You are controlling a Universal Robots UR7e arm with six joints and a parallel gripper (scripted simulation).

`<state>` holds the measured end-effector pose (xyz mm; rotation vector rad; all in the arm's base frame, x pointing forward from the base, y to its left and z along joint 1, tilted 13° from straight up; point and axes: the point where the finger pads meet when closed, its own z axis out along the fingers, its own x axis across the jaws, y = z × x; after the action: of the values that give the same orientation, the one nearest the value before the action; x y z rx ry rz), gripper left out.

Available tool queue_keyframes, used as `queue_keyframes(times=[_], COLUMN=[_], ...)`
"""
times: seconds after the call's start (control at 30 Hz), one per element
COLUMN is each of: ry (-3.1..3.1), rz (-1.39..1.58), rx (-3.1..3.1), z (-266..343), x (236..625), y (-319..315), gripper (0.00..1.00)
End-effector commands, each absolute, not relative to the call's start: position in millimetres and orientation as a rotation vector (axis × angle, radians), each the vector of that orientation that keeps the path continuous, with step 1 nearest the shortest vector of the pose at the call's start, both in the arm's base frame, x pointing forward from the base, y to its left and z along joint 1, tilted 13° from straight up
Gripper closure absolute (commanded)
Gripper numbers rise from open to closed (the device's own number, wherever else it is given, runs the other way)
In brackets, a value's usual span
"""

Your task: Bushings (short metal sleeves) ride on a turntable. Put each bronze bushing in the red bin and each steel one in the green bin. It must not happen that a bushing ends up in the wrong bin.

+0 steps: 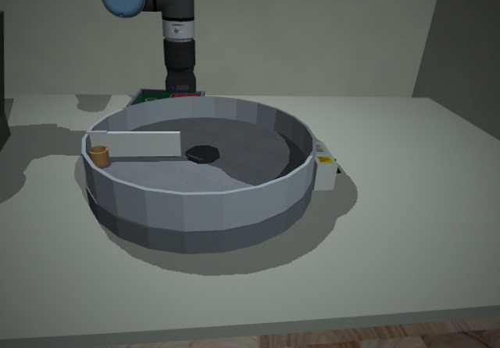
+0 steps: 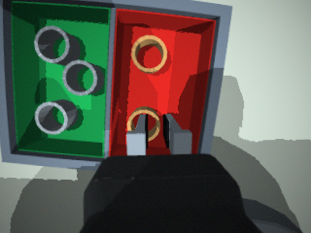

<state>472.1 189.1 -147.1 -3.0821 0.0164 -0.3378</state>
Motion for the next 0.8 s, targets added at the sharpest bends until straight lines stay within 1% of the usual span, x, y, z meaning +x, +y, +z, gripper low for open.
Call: queue_keyframes(times=[0.0,0.77], ry=[0.016,0.016], rz=[-0.34,-0.34], rx=[-3.082,-3.082], z=[-145.2,-139.3], x=[472.1,470.8], y=[189.1,188.9], gripper=[0.58,0.58])
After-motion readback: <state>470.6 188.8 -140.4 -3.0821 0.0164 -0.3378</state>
